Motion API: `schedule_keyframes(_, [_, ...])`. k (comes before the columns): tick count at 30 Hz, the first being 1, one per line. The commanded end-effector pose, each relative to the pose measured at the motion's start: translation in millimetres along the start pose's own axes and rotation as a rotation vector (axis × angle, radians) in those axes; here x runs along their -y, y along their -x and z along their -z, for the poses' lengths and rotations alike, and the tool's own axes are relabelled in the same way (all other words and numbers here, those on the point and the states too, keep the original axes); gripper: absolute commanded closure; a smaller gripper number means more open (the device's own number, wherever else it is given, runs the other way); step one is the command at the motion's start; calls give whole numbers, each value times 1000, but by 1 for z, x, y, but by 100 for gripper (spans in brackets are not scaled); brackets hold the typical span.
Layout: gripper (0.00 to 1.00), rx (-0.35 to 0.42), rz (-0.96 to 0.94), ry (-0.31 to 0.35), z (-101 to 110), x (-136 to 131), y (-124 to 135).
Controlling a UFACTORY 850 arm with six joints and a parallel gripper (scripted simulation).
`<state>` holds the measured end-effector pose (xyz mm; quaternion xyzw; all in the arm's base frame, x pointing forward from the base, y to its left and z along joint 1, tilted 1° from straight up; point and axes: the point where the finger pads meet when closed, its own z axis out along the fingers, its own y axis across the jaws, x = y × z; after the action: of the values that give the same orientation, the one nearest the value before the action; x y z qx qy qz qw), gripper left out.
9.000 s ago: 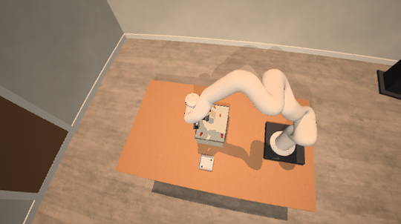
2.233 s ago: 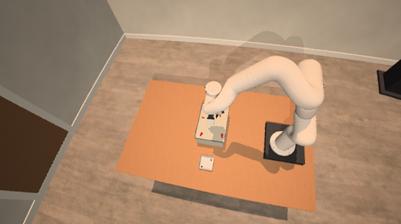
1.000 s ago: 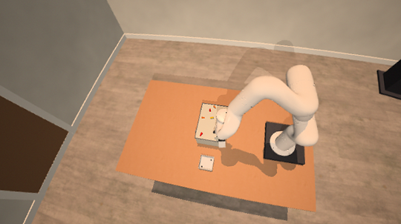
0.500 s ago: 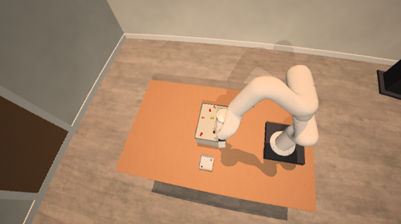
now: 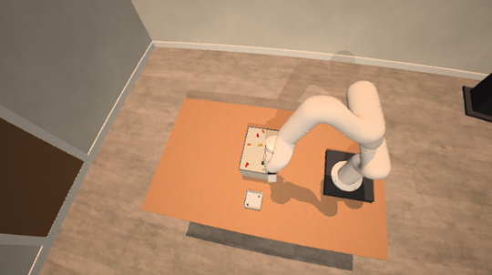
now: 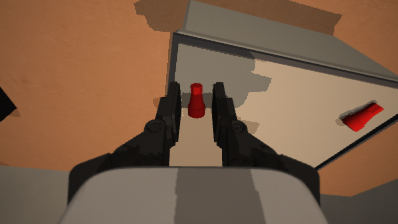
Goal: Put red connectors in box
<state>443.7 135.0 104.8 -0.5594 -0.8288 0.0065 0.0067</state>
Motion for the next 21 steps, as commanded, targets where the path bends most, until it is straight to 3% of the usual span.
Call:
schedule_keyframes(1, [70, 0, 0, 2, 0, -1, 0])
schedule_keyframes(5, [70, 0, 0, 2, 0, -1, 0])
schedule_keyframes(6, [98, 0, 0, 2, 0, -1, 0])
schedule_keyframes(21, [98, 0, 0, 2, 0, -1, 0])
